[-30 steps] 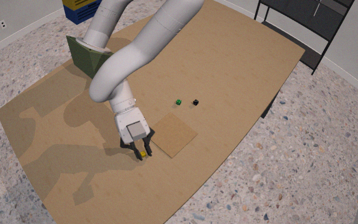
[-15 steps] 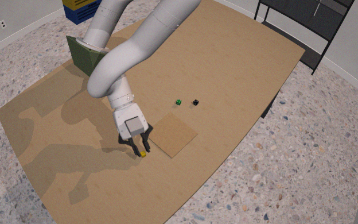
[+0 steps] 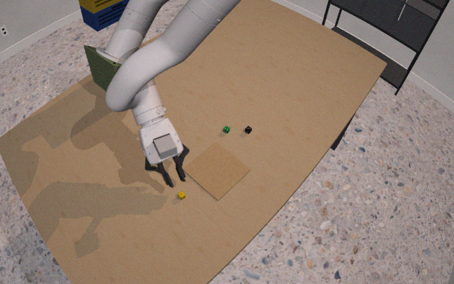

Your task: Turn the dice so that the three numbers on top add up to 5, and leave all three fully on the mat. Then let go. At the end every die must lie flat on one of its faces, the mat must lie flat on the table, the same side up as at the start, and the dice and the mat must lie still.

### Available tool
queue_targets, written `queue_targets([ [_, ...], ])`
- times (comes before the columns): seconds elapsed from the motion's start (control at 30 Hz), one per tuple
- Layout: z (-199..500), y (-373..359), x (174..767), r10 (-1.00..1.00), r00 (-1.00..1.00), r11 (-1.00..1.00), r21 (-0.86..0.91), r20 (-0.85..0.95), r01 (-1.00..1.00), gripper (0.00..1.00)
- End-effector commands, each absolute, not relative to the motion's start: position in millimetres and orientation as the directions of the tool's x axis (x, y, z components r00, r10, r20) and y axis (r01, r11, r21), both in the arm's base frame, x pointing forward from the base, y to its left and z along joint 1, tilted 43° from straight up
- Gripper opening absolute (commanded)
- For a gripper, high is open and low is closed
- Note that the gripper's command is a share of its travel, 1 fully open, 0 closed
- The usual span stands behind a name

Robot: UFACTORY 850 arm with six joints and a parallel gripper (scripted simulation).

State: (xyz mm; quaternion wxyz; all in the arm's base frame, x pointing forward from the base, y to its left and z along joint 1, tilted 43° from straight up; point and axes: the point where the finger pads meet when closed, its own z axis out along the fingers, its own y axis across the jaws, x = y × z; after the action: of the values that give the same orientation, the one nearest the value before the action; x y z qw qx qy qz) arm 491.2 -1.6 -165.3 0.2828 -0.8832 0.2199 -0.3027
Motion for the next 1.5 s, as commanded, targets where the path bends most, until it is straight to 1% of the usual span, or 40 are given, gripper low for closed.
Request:
queue_targets([
  [0.0,-164.0,-2.7,491.3,-0.56,0.719,-0.743,-0.633,0.412,-0.217,0.31],
  [0.47,-129.3,-34.0,497.2,-0.56,0.719,-0.743,-0.633,0.412,-0.217,0.31],
  [0.93,-119.3,-40.2,501.2,-0.561,0.723,-0.736,-0.643,0.404,-0.212,0.31],
  [1.1,-116.6,-32.6,509.1,-0.561,0.739,-0.708,-0.678,0.373,-0.196,0.31],
  [1.27,-107.3,-9.4,530.0,-0.529,0.808,-0.615,-0.774,0.259,-0.154,0.31],
  [1.47,-101.4,3.0,539.2,-0.465,0.87,-0.557,-0.818,0.164,-0.144,0.31],
])
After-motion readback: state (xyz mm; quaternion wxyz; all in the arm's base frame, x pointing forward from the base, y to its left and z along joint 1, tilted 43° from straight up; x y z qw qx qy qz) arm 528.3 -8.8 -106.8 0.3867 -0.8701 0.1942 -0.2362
